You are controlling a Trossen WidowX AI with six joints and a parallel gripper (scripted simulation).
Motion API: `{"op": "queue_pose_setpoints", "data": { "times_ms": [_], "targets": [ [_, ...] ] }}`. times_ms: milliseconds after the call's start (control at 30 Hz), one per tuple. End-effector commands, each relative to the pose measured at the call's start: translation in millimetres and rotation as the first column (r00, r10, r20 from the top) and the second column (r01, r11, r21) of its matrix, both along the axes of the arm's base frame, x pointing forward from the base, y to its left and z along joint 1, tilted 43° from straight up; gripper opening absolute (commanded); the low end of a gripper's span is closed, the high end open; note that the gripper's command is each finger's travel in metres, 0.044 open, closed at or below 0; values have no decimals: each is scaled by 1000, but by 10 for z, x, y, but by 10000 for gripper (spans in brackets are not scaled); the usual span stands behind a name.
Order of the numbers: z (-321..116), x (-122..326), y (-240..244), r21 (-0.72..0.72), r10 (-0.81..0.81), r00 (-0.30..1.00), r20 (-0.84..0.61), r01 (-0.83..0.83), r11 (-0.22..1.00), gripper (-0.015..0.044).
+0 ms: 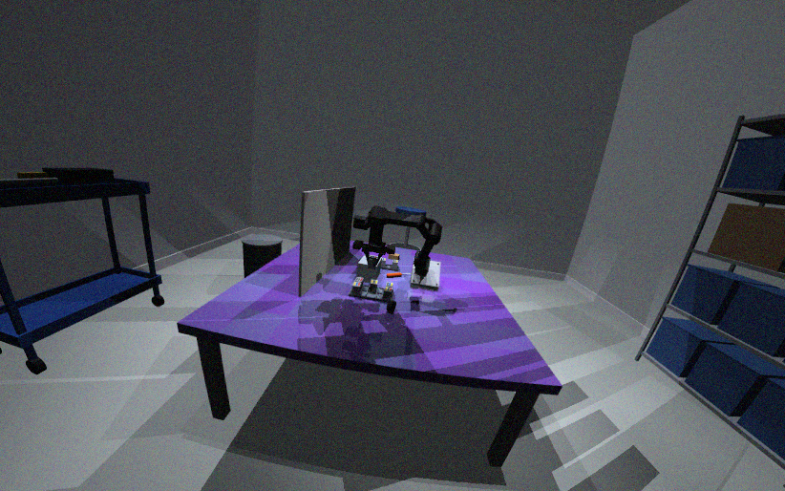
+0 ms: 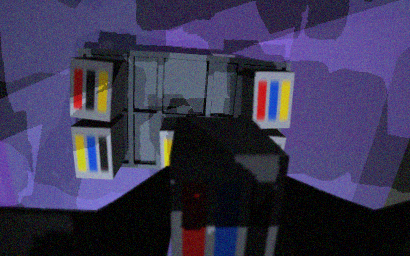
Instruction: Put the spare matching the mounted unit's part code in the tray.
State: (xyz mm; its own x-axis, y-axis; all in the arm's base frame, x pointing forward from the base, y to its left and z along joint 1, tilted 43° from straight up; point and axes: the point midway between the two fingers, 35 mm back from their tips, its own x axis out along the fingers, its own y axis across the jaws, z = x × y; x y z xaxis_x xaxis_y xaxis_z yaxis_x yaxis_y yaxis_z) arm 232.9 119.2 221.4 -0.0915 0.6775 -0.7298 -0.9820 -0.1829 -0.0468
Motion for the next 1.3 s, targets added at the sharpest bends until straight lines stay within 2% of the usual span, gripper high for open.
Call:
{"op": "queue_pose_setpoints", "data": {
  "times_ms": [0,700,1267],
  "targets": [
    [-71,189,-120,-14,-4,1000,8,4,1000,0],
    [-727,1009,-921,-60,-49,999,6,49,997,0],
    [-1401,1352,-1646,-60,-31,1000,5,31,998,0]
  ]
}}
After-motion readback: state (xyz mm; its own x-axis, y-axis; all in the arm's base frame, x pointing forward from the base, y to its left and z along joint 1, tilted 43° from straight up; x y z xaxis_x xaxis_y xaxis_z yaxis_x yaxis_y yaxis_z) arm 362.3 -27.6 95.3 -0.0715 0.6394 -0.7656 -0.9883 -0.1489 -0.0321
